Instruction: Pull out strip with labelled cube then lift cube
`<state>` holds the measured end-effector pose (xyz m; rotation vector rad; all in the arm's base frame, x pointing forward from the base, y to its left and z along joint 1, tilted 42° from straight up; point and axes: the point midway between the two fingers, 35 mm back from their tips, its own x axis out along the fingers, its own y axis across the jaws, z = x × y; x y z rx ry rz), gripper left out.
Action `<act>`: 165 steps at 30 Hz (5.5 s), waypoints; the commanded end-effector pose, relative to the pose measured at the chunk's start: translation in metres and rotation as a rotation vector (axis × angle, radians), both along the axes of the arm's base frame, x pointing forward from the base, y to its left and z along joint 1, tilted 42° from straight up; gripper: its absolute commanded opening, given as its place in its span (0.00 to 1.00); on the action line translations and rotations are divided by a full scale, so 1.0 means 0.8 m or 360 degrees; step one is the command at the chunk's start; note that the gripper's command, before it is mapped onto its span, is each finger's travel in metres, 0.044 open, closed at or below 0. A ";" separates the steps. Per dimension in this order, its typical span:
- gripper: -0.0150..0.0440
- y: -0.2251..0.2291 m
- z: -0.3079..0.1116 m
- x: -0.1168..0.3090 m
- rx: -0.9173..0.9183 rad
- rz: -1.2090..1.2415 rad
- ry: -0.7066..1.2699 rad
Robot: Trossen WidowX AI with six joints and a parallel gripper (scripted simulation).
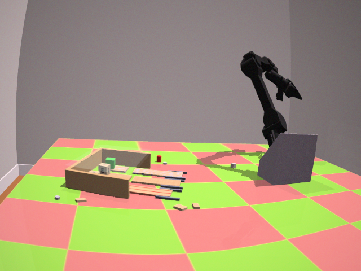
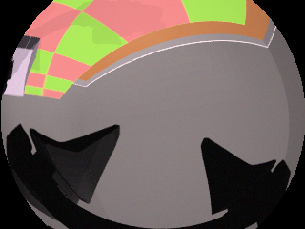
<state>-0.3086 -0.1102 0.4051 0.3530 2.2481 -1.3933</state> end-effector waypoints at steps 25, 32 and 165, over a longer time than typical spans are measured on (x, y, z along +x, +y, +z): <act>0.93 -0.314 -0.112 0.308 -0.0584 0.1097 -0.0252; 0.93 -0.327 -0.154 0.434 -0.0686 0.1362 -0.0400; 0.25 0.149 -0.624 0.916 -0.0396 0.1448 -0.1063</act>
